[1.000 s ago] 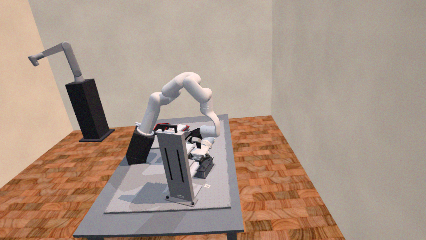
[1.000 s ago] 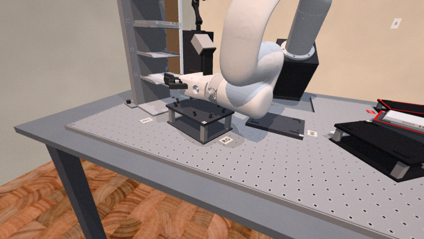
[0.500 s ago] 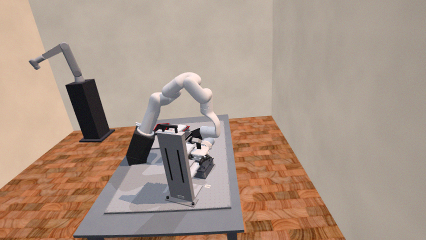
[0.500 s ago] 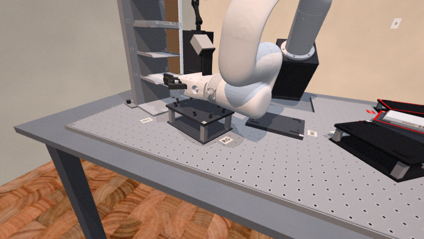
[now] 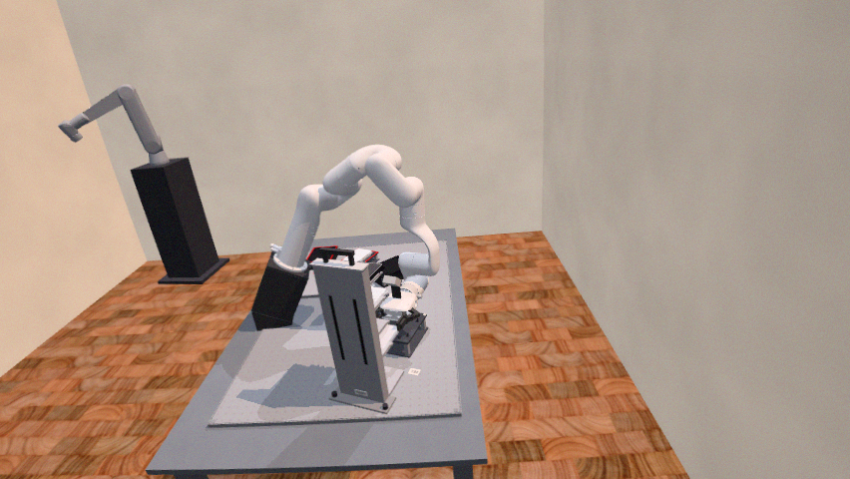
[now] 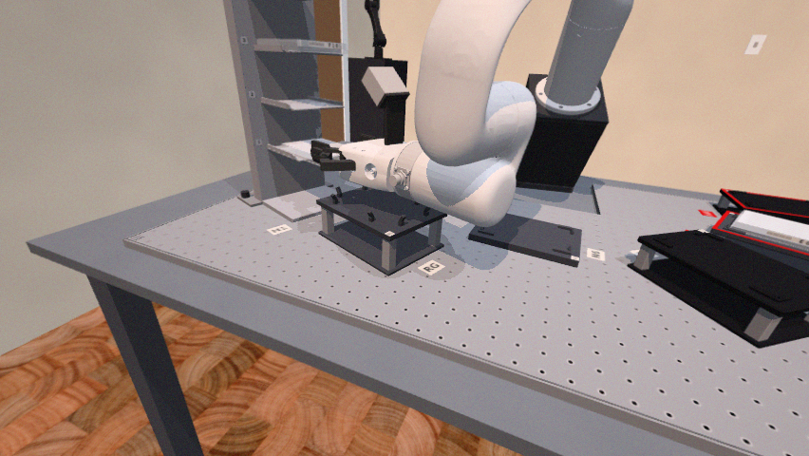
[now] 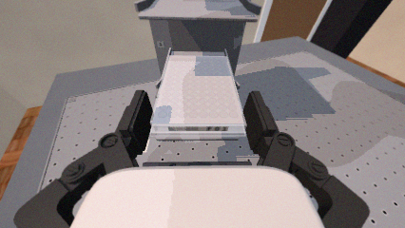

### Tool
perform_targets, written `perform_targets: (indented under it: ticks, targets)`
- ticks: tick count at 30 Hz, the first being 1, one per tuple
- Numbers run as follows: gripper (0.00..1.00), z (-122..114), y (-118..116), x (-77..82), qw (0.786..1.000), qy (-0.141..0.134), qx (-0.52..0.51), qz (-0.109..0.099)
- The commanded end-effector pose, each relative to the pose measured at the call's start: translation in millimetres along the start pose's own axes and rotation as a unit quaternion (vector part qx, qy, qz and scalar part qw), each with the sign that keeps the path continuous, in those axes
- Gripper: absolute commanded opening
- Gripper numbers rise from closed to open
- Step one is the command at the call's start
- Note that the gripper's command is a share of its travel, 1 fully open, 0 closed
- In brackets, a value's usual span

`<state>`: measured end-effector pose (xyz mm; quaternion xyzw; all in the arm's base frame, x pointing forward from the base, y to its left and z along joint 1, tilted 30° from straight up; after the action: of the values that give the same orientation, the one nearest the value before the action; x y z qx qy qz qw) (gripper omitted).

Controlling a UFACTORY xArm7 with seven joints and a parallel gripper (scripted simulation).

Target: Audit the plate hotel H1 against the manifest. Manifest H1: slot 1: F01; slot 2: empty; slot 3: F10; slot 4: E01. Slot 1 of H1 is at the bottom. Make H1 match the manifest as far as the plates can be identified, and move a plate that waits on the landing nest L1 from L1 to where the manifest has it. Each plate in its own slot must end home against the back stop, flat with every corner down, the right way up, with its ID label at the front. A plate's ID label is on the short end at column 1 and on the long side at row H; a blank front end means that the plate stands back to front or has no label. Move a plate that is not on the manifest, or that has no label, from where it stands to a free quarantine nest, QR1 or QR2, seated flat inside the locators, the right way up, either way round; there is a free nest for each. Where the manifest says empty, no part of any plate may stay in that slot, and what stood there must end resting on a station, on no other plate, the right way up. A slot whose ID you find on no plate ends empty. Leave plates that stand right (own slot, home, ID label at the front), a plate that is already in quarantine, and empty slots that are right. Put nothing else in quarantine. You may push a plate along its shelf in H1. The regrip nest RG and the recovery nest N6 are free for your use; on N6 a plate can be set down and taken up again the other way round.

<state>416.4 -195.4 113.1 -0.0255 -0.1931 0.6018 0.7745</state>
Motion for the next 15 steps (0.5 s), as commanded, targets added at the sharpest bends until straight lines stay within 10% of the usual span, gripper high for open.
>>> perform_targets:
  ticks: [1, 15]
  targets:
    - [0.0, 1.1, -0.7, -1.4, 1.0, 0.001, -0.001, 0.0]
    - [0.0, 1.1, -0.7, -7.4, 1.0, 0.001, -0.001, 0.0]
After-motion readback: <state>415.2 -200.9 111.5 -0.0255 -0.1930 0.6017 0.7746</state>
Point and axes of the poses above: the point where the finger pads meet when closed, its own x axis back along the fingers, its own y axis across the jaws, z = x × y, the point moved 9 cm from there along x, back along the fingers, and after that the axes turned 10 degrees about x, right-handed, at the moved point
